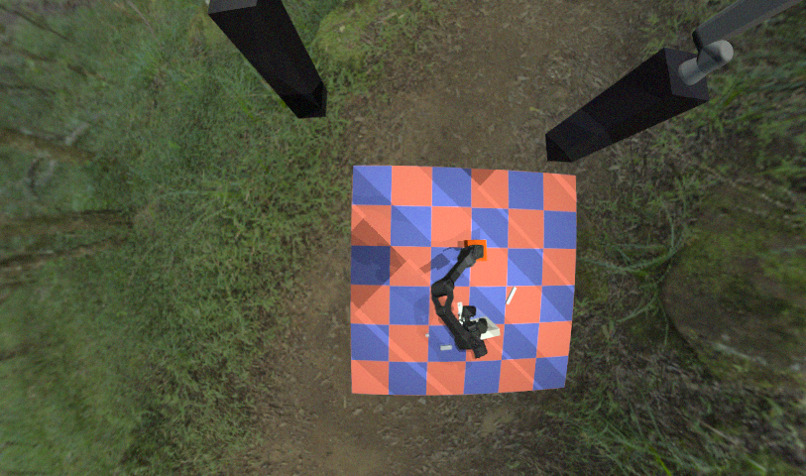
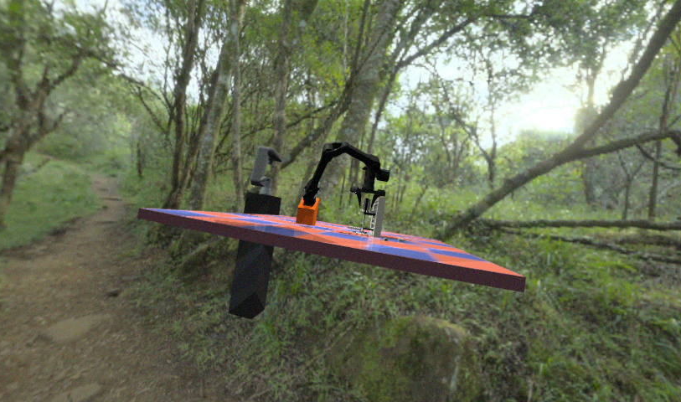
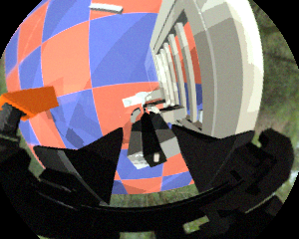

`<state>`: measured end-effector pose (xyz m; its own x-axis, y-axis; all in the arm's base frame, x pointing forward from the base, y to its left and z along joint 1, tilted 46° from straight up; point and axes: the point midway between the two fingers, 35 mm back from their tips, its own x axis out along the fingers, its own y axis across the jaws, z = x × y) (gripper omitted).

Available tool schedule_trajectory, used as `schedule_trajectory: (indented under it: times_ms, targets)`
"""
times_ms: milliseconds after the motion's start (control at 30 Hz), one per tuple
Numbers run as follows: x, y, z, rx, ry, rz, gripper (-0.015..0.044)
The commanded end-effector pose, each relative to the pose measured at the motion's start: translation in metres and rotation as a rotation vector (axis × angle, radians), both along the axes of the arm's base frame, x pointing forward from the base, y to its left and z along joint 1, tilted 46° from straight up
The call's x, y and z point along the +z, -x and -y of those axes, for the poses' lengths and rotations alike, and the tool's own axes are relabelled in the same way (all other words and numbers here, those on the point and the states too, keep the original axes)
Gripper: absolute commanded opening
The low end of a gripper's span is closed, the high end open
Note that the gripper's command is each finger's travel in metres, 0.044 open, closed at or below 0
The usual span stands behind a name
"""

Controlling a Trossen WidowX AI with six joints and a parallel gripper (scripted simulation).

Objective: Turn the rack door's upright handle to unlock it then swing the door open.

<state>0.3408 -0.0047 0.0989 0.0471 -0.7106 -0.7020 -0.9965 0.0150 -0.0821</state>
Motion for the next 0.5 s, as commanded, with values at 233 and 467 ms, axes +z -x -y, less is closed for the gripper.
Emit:
schedule_trajectory:
  times_ms: [233, 467]
  targets:
    - [-0.001, -0.0013, -0.0005, 0.285, 0.017, -0.282, 0.0297]
    - [-0.001, -0.0013, -0.0005, 0.285, 0.017, -0.282, 0.0277]
